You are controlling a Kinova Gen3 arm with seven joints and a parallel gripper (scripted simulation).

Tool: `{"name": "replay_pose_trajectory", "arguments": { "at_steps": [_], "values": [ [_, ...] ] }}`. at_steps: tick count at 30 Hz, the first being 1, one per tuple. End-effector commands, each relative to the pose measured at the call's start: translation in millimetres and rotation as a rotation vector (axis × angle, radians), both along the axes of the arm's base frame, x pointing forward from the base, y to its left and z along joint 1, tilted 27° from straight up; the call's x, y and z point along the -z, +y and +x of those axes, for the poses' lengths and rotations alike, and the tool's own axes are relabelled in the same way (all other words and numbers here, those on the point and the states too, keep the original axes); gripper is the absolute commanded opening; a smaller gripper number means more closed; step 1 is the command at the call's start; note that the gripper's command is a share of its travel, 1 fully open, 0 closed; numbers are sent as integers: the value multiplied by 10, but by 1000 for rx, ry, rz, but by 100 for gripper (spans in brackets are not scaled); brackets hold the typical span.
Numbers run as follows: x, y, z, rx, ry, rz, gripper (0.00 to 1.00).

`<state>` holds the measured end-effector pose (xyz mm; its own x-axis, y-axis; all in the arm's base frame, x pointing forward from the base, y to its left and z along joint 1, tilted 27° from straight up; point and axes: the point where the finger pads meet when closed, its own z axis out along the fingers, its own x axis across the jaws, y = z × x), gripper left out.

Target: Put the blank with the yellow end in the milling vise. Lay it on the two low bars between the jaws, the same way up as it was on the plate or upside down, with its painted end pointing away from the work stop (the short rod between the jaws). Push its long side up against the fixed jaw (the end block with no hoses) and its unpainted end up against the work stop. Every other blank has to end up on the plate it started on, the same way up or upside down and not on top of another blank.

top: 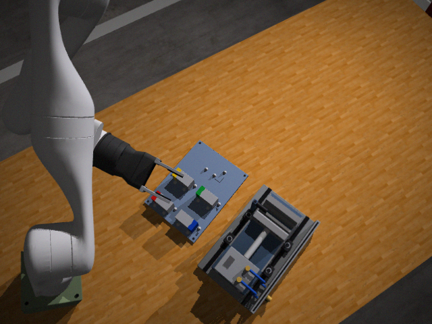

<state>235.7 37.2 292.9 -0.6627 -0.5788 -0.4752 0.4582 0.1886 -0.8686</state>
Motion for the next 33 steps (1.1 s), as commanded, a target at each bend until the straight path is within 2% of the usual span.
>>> {"name": "replay_pose_trajectory", "arguments": {
  "at_steps": [1,12,27,30,33],
  "values": [
    [-3,1,-1,0,-1,0,100],
    [-3,1,-1,0,-1,0,100],
    [-73,311,188,-61,138,174,100],
    [-50,343,197,-71,153,154,100],
    [-71,402,236,-82,180,190,100]
  ]
}}
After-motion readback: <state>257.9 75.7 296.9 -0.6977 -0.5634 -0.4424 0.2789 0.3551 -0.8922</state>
